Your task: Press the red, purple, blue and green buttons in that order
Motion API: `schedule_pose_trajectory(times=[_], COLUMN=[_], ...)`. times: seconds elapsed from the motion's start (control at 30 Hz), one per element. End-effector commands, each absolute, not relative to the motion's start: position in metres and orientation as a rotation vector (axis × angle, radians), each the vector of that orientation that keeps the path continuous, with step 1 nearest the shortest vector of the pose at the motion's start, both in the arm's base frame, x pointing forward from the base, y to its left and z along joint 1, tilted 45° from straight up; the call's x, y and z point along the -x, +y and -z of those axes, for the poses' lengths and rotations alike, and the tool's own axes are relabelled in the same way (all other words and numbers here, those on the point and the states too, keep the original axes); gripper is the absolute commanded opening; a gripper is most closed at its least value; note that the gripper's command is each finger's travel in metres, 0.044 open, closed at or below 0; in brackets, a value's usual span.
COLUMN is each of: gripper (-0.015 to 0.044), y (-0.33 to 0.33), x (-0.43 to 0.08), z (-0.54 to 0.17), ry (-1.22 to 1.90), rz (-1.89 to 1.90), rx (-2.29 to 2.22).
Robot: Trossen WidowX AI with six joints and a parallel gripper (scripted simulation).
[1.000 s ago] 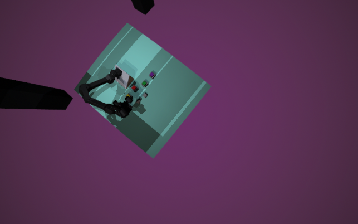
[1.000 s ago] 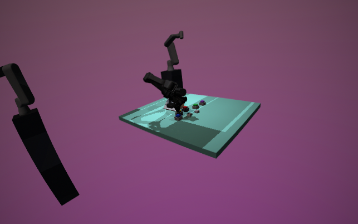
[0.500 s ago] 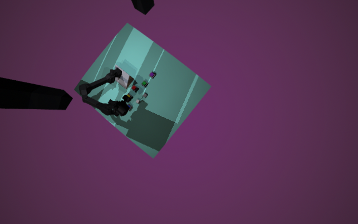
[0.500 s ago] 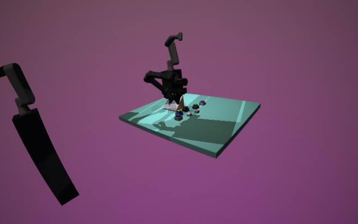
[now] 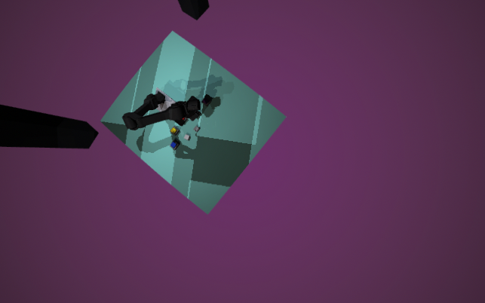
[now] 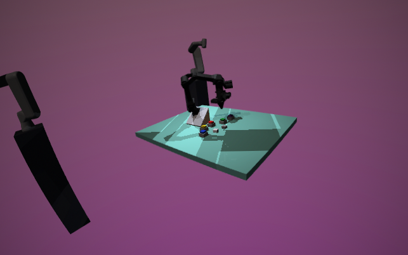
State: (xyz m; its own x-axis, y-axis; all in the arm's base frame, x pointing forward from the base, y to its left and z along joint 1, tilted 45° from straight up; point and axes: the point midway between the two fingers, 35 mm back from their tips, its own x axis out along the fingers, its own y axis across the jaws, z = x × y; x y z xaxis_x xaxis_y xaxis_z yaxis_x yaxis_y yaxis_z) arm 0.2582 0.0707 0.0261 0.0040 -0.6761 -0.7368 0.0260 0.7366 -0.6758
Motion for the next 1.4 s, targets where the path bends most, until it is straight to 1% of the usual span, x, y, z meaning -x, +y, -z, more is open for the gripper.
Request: schedule_pose_trajectory(times=[0.0,0.1,0.23,0.3,1.37], gripper=[0.0020,0.0020,0.0020,0.0020,0.0020], y=[0.083,0.081,0.047,0.040,0.015], x=[-0.243,-0.243,-0.244,-0.242,-0.242], z=[-0.004,-0.002,0.033,0.040,0.065], ry=[1.479,1.479,1.478,1.477,1.477], rz=[0.635,0.635,0.636,0.638,0.639], rx=[0.571,0.571,0.572,0.572,0.574])
